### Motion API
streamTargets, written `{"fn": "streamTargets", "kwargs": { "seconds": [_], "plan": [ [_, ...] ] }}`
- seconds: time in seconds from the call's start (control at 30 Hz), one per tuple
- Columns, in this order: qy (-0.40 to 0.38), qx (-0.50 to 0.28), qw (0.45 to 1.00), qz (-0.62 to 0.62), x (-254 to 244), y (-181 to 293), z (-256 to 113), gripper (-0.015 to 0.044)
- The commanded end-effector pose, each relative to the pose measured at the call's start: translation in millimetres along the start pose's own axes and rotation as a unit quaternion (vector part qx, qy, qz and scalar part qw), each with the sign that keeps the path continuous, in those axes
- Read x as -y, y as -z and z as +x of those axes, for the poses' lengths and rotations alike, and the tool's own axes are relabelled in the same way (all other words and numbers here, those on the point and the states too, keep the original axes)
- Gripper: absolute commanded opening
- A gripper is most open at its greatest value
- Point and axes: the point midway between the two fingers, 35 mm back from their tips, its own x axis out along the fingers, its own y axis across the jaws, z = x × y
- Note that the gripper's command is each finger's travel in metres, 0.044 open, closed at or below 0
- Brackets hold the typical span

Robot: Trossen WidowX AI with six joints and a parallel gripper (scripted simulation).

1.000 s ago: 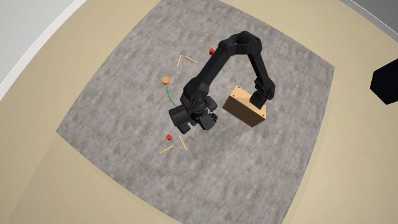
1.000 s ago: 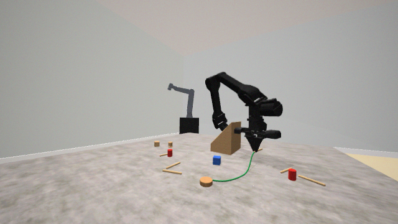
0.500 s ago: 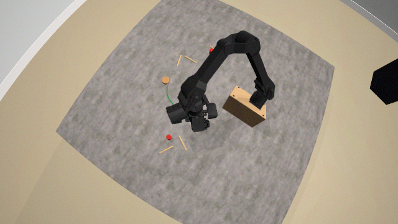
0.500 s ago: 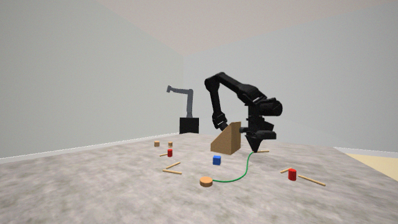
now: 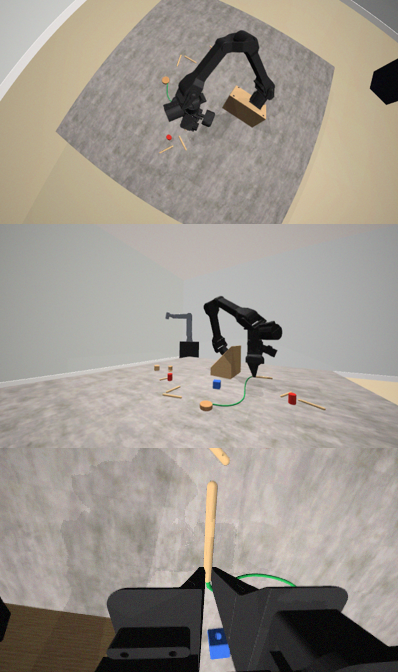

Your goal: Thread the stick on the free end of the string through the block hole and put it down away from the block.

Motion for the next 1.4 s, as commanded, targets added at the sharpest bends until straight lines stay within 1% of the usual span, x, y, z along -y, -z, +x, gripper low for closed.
{"fn": "streamTargets", "kwargs": {
  "seconds": [0.0, 0.33, 0.67, 1.0, 1.37],
  "plan": [
    [0.002, -0.002, 0.998, 0.063, 4, 1, 0, 0.0000],
    [0.002, -0.001, 0.970, 0.243, 11, 3, 0, 0.0000],
    [0.002, 0.000, 0.910, 0.415, 18, 5, 0, 0.0000],
    [0.003, 0.001, 0.820, 0.573, 26, 7, 0, 0.0000],
    [0.003, 0.001, 0.689, 0.724, 33, 10, 0, 0.0000]
  ]
}}
